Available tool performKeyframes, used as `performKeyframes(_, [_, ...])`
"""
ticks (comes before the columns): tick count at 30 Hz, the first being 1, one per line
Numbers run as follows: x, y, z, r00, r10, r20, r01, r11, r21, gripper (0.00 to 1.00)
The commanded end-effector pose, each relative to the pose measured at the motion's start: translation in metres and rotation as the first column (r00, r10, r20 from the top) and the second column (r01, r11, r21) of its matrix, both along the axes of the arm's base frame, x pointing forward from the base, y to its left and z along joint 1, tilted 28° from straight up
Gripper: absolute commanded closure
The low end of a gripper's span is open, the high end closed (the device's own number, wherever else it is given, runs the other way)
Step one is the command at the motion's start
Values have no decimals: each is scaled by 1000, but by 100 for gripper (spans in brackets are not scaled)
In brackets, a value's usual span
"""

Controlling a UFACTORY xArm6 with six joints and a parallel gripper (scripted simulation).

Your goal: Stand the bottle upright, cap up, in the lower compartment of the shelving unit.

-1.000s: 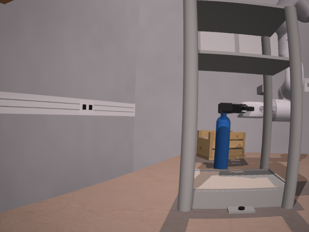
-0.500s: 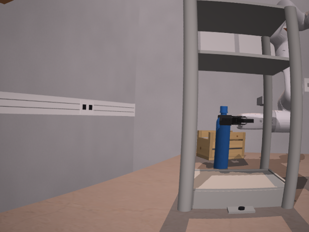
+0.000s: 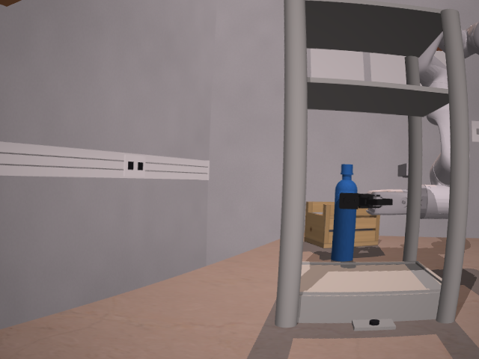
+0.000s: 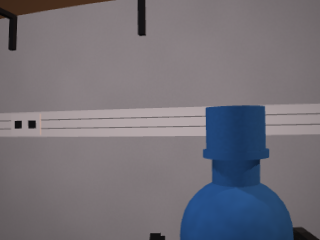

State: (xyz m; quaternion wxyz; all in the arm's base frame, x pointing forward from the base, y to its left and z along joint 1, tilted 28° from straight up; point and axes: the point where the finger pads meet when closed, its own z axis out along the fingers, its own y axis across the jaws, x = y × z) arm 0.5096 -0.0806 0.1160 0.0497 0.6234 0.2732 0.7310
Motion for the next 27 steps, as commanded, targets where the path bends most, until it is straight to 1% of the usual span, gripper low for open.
performKeyframes(1, [2,-3,-7,1000,1,3,-1,1000,-1,30])
performKeyframes(15, [5,-9,-18,1000,1,3,-1,1000,-1,30])
performKeyframes(27, [6,-10,-21,1000,1,3,-1,1000,-1,30])
